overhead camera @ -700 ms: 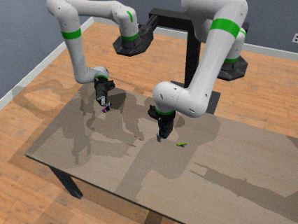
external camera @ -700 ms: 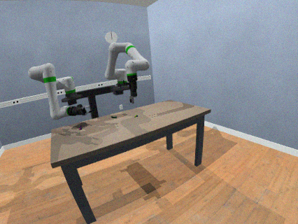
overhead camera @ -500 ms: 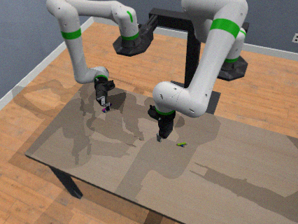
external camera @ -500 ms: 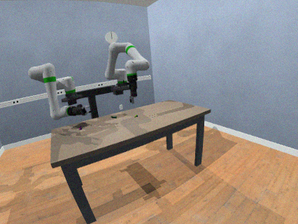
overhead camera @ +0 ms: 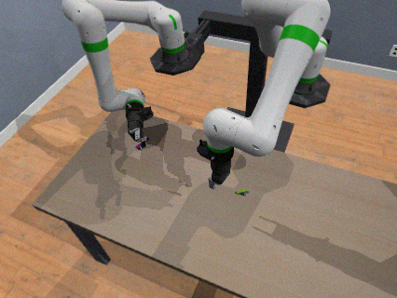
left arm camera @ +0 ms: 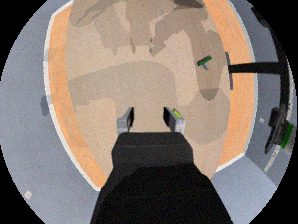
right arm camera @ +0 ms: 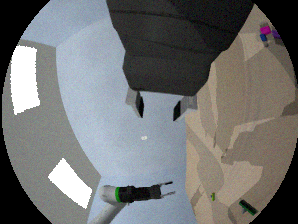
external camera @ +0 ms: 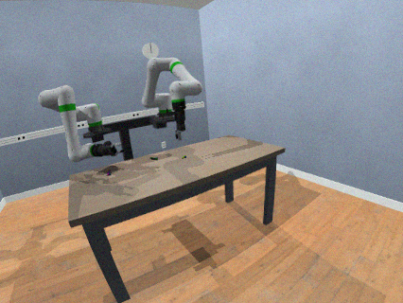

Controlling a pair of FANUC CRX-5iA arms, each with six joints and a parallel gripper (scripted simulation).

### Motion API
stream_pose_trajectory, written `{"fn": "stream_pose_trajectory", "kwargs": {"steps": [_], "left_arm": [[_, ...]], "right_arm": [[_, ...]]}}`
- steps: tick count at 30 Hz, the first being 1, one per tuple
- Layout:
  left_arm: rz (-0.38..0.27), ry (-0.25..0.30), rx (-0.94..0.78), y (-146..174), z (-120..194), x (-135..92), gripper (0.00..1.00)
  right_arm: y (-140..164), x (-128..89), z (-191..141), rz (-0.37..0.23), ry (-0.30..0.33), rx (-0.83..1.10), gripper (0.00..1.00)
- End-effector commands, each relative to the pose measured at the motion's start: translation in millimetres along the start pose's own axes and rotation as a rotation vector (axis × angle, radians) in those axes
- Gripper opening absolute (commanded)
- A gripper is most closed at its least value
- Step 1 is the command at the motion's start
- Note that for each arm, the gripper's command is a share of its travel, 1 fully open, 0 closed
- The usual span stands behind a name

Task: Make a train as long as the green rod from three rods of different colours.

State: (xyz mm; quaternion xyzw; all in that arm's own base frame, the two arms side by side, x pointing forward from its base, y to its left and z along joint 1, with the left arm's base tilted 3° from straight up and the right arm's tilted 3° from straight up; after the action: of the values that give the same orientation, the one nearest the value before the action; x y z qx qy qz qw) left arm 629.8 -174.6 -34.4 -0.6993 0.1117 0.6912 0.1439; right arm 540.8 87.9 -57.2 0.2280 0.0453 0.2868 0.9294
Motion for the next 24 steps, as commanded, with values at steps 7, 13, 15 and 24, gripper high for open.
{"fn": "stream_pose_trajectory", "kwargs": {"steps": [7, 13, 15, 24], "left_arm": [[0.000, 0.002, -0.002, -9, 1, -4, 1.00], [0.000, 0.001, -0.004, -22, 3, -7, 1.00], [0.000, 0.001, -0.006, -31, 5, -10, 1.00], [0.001, -0.003, -0.018, -96, 23, -29, 1.00]], "right_arm": [[0, 0, 1, 0.001, -0.001, -0.001, 1.00], [0, 0, 1, 0.001, -0.001, -0.001, 1.00], [0, 0, 1, 0.001, -0.001, -0.001, 1.00], [0, 0, 1, 0.001, -0.001, -0.001, 1.00]]}}
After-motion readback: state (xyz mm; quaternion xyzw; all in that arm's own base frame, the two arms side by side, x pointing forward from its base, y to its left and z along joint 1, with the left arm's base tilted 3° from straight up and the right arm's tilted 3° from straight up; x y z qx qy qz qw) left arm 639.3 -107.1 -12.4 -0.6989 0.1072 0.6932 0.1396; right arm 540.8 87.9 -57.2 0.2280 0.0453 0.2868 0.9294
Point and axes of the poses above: on each arm, the point where the finger pads meet when closed, its own x axis out along the fingers, its own z axis across the jaws, y = z × x, the point moved 2 cm from there along -x, back along the fingers, and after that the axes turned 11 degrees about x, right-handed, at the moved point
